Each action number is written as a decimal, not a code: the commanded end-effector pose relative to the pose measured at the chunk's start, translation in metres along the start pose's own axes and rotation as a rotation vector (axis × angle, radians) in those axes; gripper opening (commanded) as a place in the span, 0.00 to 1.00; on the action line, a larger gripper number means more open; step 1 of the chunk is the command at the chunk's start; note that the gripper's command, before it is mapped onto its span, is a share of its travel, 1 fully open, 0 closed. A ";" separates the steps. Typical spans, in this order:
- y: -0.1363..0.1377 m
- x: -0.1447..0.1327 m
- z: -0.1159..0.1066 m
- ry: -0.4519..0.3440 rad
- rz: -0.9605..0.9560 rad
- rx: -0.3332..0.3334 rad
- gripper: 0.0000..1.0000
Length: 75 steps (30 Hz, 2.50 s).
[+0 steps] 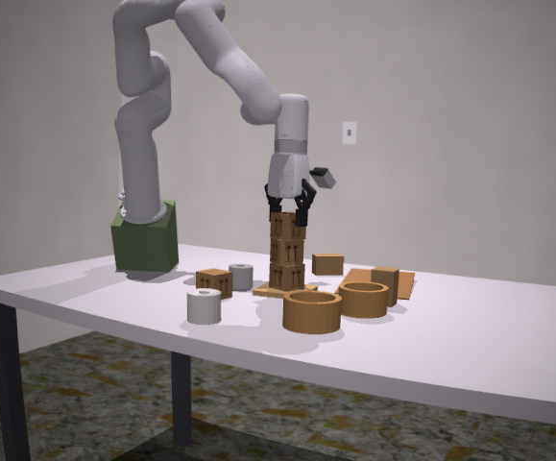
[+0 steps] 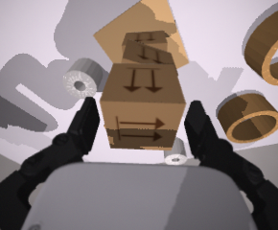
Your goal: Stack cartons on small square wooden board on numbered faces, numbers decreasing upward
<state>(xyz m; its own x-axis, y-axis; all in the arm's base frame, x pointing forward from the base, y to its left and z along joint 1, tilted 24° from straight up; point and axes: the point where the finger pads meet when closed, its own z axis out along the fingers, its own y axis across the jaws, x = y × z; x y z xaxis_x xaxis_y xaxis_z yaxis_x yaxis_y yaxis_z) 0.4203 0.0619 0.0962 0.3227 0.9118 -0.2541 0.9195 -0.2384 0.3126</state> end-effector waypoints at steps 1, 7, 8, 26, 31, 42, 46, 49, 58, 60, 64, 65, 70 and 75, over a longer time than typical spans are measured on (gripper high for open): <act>0.001 0.001 -0.015 0.003 0.001 -0.003 1.00; 0.000 0.001 -0.060 0.005 0.000 -0.001 1.00; -0.001 0.001 -0.064 0.005 0.000 -0.001 1.00; -0.001 0.001 -0.065 0.006 0.000 -0.001 1.00; -0.001 0.001 -0.065 0.006 0.000 -0.001 1.00; -0.001 0.001 -0.065 0.006 0.000 -0.001 1.00; -0.001 0.001 -0.065 0.006 0.000 -0.001 1.00; -0.001 0.001 -0.065 0.006 0.000 -0.001 1.00; -0.001 0.001 -0.065 0.006 0.000 -0.001 1.00; -0.001 0.001 -0.065 0.006 0.000 -0.001 1.00; -0.001 0.001 -0.065 0.006 0.000 -0.001 1.00; -0.001 0.001 -0.065 0.006 0.000 -0.001 1.00; -0.001 0.001 -0.065 0.006 0.000 -0.001 1.00; -0.001 0.001 -0.065 0.006 0.000 -0.001 1.00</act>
<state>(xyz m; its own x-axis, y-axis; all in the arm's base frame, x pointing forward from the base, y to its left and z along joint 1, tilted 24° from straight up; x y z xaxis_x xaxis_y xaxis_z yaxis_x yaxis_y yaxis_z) 0.4045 0.0838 0.1535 0.3211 0.9130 -0.2516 0.9203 -0.2381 0.3104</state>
